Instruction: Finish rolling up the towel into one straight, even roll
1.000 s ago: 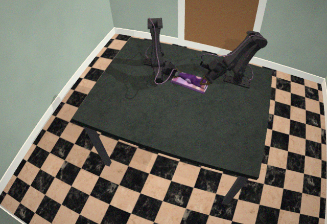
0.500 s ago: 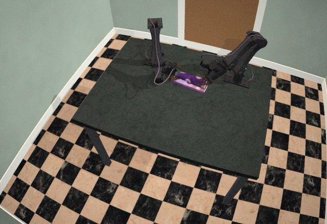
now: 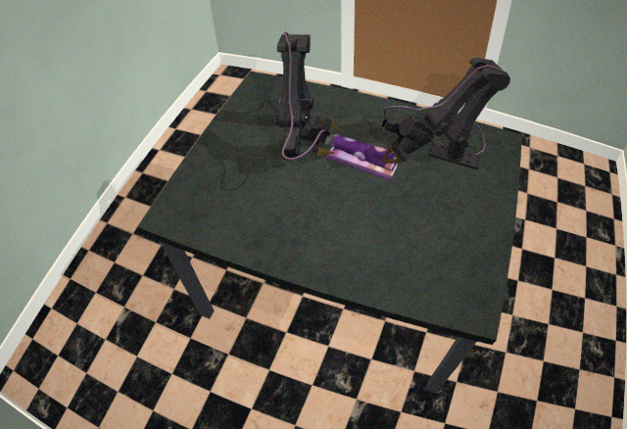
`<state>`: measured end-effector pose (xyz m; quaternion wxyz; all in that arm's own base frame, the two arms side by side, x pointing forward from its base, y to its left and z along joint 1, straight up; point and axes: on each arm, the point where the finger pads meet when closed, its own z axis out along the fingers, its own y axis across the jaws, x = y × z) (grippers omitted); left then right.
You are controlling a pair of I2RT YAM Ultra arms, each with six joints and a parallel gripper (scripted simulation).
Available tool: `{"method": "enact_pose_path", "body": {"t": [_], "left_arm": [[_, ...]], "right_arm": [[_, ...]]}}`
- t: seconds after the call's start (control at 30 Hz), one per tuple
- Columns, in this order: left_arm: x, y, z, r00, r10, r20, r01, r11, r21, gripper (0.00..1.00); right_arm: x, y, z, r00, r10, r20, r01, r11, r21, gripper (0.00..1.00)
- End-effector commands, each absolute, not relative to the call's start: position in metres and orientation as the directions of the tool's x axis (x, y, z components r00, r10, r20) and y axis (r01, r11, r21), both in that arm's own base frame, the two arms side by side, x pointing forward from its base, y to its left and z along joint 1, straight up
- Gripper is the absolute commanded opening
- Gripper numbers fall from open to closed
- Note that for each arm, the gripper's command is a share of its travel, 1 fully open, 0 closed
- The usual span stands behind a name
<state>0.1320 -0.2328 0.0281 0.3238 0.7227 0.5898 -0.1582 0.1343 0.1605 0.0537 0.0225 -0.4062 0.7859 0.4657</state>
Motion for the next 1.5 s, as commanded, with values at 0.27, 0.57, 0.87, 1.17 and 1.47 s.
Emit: {"method": "enact_pose_path", "body": {"t": [0.27,0.57,0.87,1.17,1.47], "left_arm": [[0.132,-0.236,0.035,0.095,0.766,-0.636,0.994,-0.101,0.027,0.3],[0.132,-0.236,0.038,-0.077,0.787,-0.612,0.964,-0.098,-0.247,0.3],[0.132,-0.236,0.04,-0.201,0.803,-0.561,0.891,-0.088,-0.446,0.3],[0.132,-0.236,0.042,-0.316,0.818,-0.482,0.772,-0.073,-0.631,0.3],[0.132,-0.236,0.043,-0.358,0.823,-0.441,0.711,-0.066,-0.7,0.3]], "right_arm": [[0.145,0.134,0.081,-0.629,-0.646,-0.432,-0.683,0.193,0.704,0.85],[0.137,0.144,0.083,-0.514,-0.673,-0.531,-0.829,0.23,0.51,0.89],[0.127,0.157,0.087,-0.323,-0.718,-0.616,-0.946,0.262,0.191,0.92],[0.114,0.174,0.091,-0.076,-0.778,-0.624,-0.94,0.265,-0.216,0.95],[0.11,0.179,0.092,0.002,-0.797,-0.604,-0.904,0.257,-0.342,0.98]]}}
